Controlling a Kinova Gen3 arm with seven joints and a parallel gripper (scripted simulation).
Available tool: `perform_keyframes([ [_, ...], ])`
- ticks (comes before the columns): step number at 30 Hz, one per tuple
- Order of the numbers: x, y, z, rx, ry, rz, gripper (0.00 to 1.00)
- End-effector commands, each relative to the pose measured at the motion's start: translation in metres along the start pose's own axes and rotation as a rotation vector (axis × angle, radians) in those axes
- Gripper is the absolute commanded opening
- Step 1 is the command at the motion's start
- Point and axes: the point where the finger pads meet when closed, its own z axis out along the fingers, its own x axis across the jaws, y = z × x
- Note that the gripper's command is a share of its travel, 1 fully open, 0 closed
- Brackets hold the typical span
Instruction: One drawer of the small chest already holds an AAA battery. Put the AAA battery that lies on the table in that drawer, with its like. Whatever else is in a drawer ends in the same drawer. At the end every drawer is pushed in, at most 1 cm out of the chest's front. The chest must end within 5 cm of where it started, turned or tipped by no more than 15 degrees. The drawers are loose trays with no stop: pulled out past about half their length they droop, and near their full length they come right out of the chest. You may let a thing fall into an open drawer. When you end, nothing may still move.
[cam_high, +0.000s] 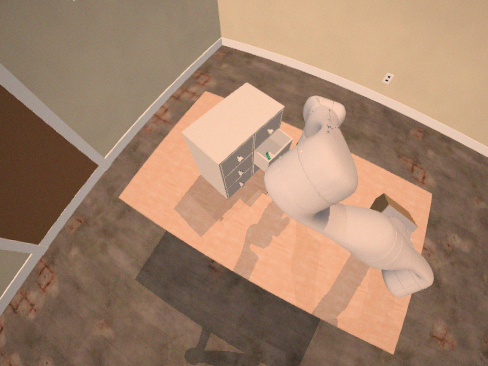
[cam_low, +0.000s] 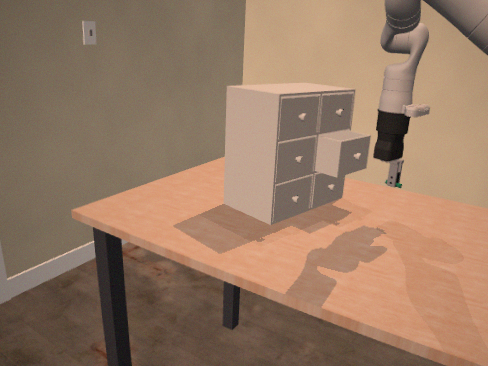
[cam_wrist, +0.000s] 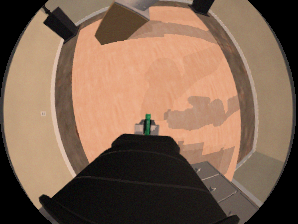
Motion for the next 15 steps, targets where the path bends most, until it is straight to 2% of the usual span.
perform_keyframes([
  [1,-0.003,0.0012,-0.0007,-0.003,0.0,-0.008,0.24],
  [15,-0.0061,0.0026,-0.0007,-0.003,0.0,-0.036,0.24],
])
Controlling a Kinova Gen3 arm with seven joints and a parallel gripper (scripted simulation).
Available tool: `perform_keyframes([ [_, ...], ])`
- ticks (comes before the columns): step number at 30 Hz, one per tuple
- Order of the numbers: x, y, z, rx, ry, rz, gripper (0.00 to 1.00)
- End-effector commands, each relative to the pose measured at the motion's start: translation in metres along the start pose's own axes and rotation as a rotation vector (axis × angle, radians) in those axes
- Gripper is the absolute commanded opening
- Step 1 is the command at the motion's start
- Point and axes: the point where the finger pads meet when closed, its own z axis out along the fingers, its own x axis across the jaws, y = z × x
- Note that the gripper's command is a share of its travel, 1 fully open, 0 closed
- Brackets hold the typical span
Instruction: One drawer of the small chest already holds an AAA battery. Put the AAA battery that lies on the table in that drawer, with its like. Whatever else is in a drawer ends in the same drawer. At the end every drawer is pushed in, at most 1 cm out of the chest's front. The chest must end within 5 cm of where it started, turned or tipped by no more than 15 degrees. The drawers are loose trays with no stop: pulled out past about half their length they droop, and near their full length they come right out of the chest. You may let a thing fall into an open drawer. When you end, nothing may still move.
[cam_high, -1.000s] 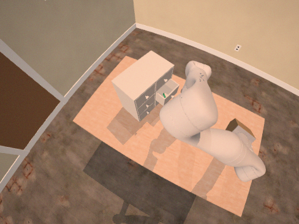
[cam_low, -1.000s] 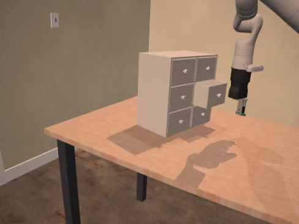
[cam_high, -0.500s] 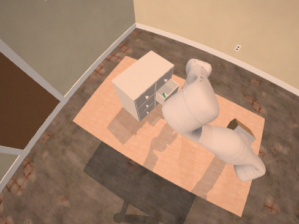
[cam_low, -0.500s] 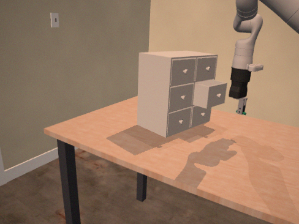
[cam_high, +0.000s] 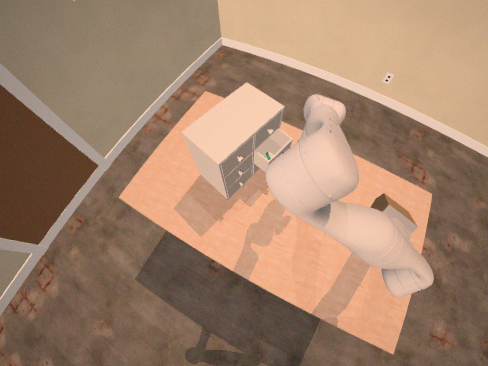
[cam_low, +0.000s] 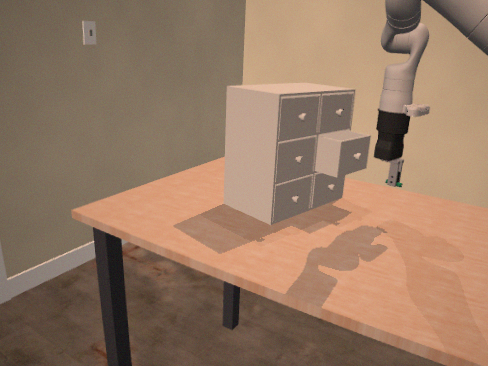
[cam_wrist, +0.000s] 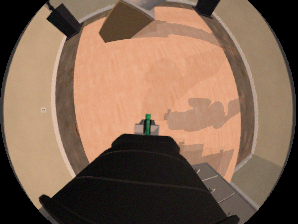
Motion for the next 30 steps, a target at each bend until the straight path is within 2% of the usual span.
perform_keyframes([
  [1,-0.001,0.001,-0.001,-0.002,-0.001,-0.001,0.24],
  [16,-0.001,0.001,-0.003,-0.002,-0.001,-0.001,0.24],
  [30,-0.001,0.001,-0.018,-0.002,-0.001,-0.001,0.24],
])
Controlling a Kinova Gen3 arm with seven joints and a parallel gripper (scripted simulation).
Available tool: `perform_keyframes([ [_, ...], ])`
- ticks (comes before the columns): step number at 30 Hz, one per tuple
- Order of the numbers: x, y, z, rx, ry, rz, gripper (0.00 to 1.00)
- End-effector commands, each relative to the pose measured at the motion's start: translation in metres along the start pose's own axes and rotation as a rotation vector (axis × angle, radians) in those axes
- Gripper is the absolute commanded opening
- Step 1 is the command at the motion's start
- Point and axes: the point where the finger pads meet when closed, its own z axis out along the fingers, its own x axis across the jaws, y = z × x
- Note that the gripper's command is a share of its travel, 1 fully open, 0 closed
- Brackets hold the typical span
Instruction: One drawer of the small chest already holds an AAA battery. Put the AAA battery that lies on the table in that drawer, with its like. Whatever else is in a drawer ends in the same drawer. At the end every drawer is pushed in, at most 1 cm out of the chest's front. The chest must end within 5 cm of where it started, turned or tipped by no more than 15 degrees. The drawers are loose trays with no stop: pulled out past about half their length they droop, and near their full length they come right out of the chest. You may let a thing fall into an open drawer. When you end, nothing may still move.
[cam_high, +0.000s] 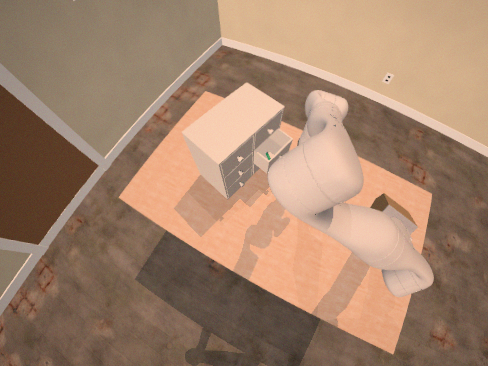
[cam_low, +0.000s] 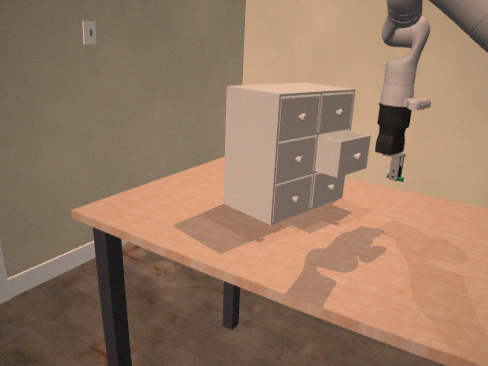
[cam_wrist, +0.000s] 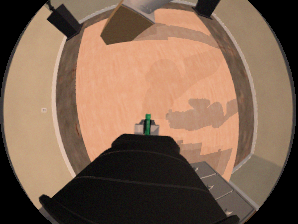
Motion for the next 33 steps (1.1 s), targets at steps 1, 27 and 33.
perform_keyframes([
  [1,0.0,0.002,-0.006,-0.006,-0.002,-0.001,0.24],
  [27,0.0,0.001,-0.074,-0.006,-0.002,-0.001,0.24],
  [33,0.0,0.001,-0.085,-0.006,-0.002,-0.001,0.24],
])
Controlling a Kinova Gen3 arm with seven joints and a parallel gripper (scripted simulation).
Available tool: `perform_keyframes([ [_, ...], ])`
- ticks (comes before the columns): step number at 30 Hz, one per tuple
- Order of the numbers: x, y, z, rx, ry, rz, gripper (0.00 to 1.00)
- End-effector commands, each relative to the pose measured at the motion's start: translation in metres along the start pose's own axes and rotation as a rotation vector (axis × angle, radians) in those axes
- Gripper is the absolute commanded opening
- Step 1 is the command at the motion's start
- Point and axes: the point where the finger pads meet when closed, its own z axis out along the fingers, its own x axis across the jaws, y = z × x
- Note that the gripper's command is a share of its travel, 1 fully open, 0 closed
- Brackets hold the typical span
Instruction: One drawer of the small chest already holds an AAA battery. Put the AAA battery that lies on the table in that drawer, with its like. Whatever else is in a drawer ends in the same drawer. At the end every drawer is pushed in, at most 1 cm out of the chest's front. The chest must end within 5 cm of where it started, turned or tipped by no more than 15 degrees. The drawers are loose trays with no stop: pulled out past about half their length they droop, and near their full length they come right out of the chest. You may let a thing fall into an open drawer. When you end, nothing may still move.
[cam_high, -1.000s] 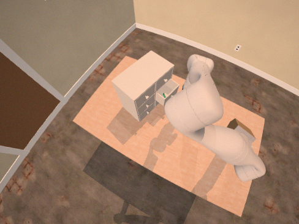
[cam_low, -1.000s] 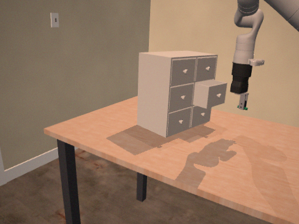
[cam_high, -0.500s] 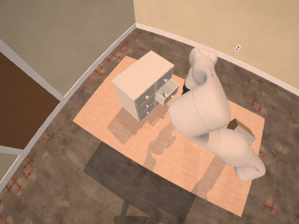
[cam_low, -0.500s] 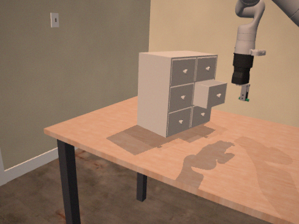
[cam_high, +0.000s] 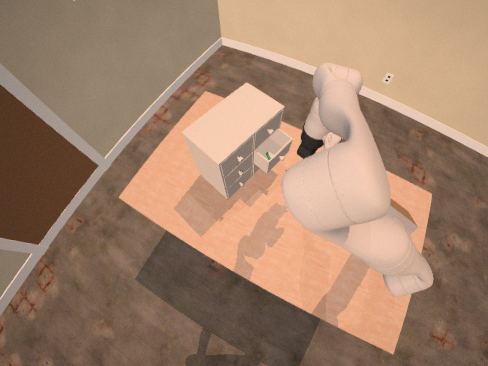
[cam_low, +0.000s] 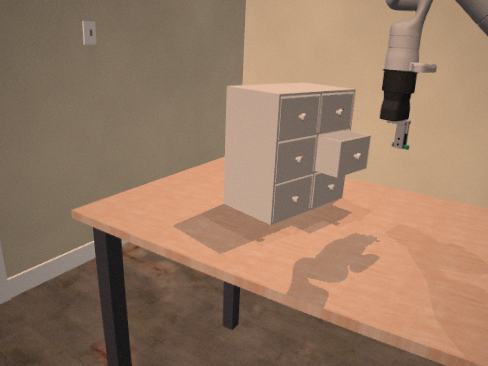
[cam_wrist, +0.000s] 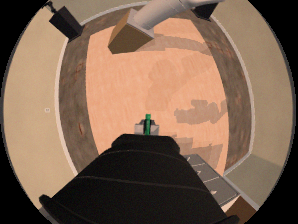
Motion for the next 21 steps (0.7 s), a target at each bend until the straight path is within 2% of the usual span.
perform_keyframes([
  [1,-0.001,0.002,-0.006,-0.008,-0.003,-0.002,0.24],
  [11,-0.001,0.002,-0.024,-0.008,-0.003,-0.002,0.24],
  [21,0.0,0.002,-0.031,-0.008,-0.003,-0.002,0.24],
])
